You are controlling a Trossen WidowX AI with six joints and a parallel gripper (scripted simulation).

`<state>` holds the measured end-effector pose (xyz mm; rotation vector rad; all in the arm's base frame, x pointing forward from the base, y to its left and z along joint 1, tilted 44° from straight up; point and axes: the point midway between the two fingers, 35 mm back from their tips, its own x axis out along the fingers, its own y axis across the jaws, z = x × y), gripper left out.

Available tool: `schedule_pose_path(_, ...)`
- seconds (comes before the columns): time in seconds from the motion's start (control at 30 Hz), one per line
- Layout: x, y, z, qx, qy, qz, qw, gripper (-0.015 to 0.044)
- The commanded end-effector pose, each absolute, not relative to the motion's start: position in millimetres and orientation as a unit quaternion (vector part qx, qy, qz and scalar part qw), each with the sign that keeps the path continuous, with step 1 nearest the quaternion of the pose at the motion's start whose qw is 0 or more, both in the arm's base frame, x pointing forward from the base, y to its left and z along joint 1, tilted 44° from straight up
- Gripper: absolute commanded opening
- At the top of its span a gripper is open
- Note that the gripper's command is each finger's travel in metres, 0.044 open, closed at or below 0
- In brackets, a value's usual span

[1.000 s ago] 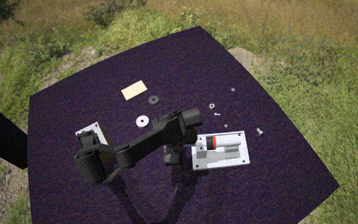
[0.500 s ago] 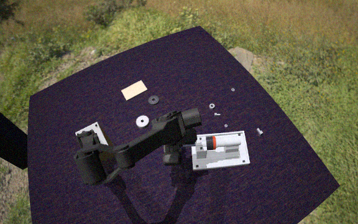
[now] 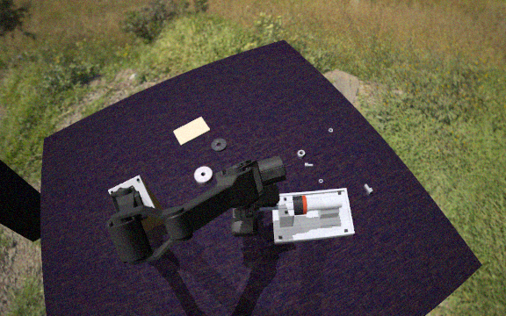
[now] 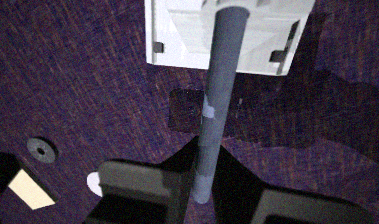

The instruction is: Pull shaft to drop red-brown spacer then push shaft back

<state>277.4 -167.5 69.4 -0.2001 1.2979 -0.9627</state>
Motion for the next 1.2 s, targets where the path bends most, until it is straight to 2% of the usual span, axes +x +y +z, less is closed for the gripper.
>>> schedule_pose_path(0.0,275.5,-166.9,69.1,-0.089,0.58,-0.431,0.686,0.0)
schedule_pose_path(1.17,271.9,-165.4,67.8,-0.089,0.58,-0.431,0.686,0.0)
